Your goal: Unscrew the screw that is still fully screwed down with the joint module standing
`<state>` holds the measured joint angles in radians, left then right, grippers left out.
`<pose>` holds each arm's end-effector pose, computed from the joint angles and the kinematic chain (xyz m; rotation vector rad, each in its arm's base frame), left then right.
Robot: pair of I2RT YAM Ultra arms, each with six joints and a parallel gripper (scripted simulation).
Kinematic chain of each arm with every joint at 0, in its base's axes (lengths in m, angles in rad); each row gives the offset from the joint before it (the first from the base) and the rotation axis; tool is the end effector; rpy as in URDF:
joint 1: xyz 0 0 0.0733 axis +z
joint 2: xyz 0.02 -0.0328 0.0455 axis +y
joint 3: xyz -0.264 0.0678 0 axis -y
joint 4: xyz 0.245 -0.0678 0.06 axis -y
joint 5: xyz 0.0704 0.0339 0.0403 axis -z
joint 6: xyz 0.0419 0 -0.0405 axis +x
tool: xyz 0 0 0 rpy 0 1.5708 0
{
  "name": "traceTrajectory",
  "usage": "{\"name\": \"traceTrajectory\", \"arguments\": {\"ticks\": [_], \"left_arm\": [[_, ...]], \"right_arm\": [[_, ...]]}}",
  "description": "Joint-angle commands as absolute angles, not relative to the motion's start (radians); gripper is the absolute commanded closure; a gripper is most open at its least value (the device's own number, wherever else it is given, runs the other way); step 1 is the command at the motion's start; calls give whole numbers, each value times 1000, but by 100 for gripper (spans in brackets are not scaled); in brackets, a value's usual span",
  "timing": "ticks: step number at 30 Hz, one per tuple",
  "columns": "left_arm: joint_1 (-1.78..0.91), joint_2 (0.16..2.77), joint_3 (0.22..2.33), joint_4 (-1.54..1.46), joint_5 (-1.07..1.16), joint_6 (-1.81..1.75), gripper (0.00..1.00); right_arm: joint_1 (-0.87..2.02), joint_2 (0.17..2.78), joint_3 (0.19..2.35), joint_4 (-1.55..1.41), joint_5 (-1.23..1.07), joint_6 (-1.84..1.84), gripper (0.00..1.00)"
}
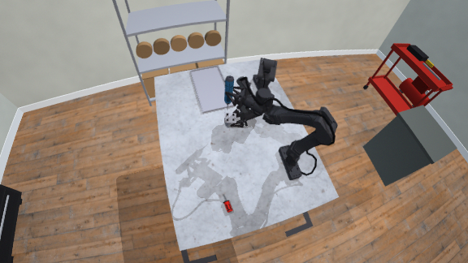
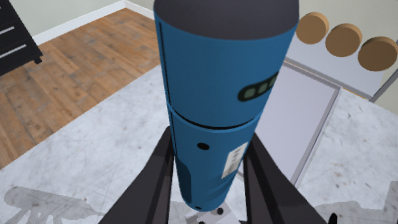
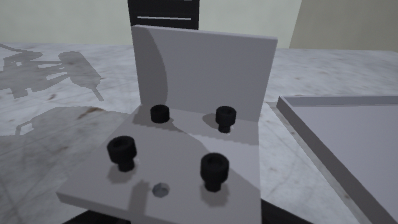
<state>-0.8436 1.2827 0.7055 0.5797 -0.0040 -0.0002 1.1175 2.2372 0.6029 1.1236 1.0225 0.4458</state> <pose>0.1973 -0.2198 0.2886 0.6547 1.4672 -0.6566 0.1660 0.2616 0.0327 -0.0334 1.8282 0.0254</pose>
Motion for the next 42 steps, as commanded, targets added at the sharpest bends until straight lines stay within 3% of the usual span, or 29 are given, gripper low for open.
{"name": "traceTrajectory", "arguments": {"ticks": [1, 42], "left_arm": [[-845, 1251, 734, 643, 3, -6, 58], [-850, 1275, 677, 719, -2, -16, 58]], "right_arm": [[1117, 2231, 605, 1126, 1023, 447, 41], [1117, 2231, 605, 1126, 1023, 447, 41]]}}
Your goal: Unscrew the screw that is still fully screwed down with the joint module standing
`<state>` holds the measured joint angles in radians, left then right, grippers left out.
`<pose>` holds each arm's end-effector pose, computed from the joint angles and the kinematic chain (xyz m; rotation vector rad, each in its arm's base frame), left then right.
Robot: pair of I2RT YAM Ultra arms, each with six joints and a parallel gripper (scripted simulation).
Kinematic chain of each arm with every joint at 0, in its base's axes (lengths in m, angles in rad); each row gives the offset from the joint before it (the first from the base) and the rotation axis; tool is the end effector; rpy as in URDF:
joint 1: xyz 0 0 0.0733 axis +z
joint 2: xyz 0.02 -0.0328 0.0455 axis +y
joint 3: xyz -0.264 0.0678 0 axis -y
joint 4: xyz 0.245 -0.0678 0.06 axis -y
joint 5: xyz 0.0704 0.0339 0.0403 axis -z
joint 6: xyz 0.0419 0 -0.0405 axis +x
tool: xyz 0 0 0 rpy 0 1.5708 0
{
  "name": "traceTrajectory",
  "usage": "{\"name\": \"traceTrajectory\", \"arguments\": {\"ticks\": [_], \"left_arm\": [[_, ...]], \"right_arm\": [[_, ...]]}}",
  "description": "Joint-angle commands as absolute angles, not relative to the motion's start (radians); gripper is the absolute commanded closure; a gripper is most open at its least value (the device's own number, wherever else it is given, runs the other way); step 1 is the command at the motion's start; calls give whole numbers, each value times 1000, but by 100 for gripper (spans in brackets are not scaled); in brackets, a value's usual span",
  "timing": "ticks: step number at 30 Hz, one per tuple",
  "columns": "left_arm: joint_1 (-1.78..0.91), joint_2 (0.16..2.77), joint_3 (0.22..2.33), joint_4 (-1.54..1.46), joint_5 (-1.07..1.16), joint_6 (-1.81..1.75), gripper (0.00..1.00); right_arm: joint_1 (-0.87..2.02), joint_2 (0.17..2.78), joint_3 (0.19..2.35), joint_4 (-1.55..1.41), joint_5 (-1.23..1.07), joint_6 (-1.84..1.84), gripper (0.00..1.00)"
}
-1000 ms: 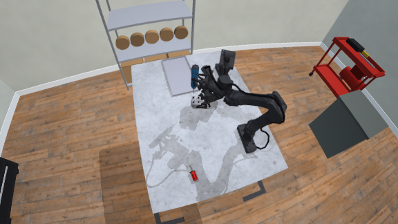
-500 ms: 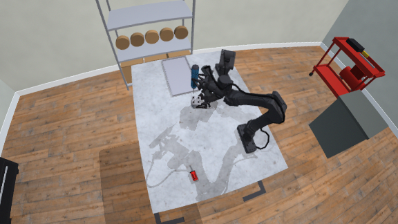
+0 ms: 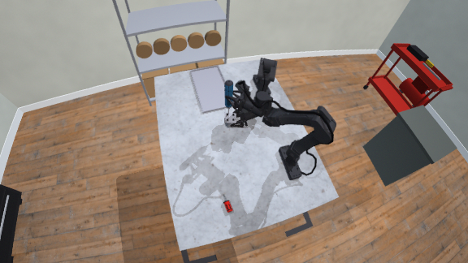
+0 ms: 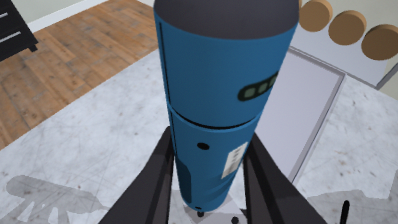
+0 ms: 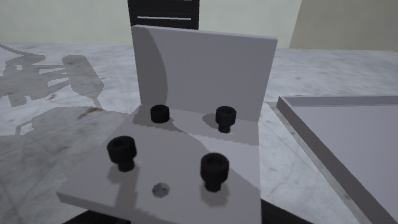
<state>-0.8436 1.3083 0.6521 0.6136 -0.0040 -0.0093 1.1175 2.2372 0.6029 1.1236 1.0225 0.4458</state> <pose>0.1967 -0.2191 0.2668 0.6669 1.5127 -0.6523 0.1660 0.2616 0.0327 -0.0334 1.8282 0.0254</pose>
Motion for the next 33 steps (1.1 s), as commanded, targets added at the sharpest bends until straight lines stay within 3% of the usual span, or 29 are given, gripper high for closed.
{"name": "traceTrajectory", "arguments": {"ticks": [1, 33], "left_arm": [[-850, 1272, 677, 719, -2, -15, 58], [-853, 1317, 643, 781, -8, -20, 58]], "right_arm": [[1117, 2231, 605, 1126, 1023, 447, 41], [1117, 2231, 605, 1126, 1023, 447, 41]]}}
